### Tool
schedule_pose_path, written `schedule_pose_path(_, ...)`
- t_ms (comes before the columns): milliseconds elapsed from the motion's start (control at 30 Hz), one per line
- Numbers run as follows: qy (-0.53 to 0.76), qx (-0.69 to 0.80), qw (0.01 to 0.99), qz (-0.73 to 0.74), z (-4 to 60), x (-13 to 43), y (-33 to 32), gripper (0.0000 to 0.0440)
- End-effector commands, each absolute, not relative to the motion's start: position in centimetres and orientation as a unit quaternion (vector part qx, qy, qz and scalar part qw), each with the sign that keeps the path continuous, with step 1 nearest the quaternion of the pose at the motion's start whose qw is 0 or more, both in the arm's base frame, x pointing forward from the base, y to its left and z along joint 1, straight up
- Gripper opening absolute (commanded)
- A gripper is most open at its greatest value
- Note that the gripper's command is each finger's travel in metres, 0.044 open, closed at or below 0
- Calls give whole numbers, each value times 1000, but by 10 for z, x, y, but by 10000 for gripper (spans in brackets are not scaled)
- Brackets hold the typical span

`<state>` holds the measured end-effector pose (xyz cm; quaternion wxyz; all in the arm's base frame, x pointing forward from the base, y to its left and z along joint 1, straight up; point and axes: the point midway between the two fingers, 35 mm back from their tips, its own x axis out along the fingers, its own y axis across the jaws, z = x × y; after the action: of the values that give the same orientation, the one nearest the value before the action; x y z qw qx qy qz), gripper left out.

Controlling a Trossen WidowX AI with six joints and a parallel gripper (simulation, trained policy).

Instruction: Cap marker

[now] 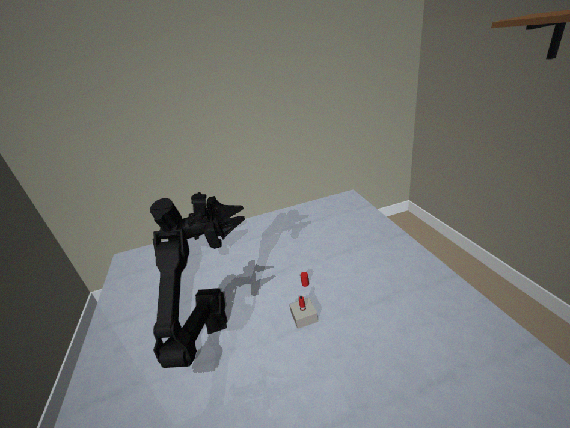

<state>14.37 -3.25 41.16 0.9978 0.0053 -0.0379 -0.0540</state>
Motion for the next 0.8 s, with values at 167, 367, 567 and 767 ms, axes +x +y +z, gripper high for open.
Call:
schedule_pose_path(167, -31, -22, 999, -32, 412, 147, -18, 289)
schedule_pose_path(367, -23, -45, 999, -17, 409, 150, -7, 298)
schedule_pose_path(567, -14, -65, 998, 1, 407, 152, 4, 306)
schedule_pose_path(767, -1, -88, 996, 13, 403, 155, 17, 315)
